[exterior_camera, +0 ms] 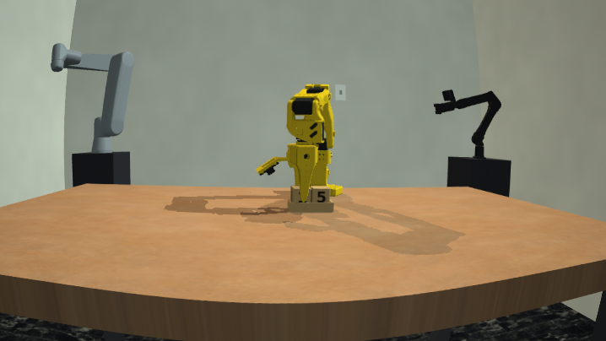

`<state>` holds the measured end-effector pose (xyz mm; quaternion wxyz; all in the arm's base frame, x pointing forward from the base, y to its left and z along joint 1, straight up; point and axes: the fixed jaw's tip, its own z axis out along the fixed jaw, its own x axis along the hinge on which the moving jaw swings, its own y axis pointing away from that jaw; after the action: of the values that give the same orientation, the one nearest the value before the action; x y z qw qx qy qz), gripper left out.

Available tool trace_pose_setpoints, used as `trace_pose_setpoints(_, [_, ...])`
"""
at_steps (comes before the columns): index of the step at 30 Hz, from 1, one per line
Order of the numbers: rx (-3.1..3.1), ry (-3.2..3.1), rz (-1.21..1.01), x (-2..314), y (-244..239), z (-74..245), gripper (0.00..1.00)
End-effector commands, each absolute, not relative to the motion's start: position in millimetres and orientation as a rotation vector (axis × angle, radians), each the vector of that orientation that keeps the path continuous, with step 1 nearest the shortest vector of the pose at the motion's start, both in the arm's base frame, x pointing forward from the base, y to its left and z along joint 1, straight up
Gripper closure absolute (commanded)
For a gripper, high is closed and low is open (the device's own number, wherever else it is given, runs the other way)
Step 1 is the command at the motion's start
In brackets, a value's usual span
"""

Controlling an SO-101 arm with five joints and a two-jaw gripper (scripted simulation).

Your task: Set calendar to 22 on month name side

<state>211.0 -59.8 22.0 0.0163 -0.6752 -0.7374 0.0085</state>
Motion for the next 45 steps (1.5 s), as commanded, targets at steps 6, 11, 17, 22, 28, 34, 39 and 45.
trace_pose_setpoints(6, [-2.15,-2.316,-0.015,216,-63,32,0.9])
trace_pose_setpoints(11, [-2.15,-2.316,-0.015,216,-63,32,0.99])
trace_pose_setpoints(17, [-2.15,-2.316,-0.015,216,-63,32,1.0])
trace_pose_setpoints(22, [-2.15,-2.316,-0.015,216,-63,35,1.0])
trace_pose_setpoints(28, [-2.149,-2.318,-0.015,217,-63,48,1.0])
trace_pose_setpoints(34, [-2.148,-2.319,-0.015,217,-62,60,1.0])
trace_pose_setpoints(39, [-2.147,-2.321,-0.016,215,-62,74,1.0])
trace_pose_setpoints(45, [-2.147,-2.323,-0.017,214,-61,82,1.0])
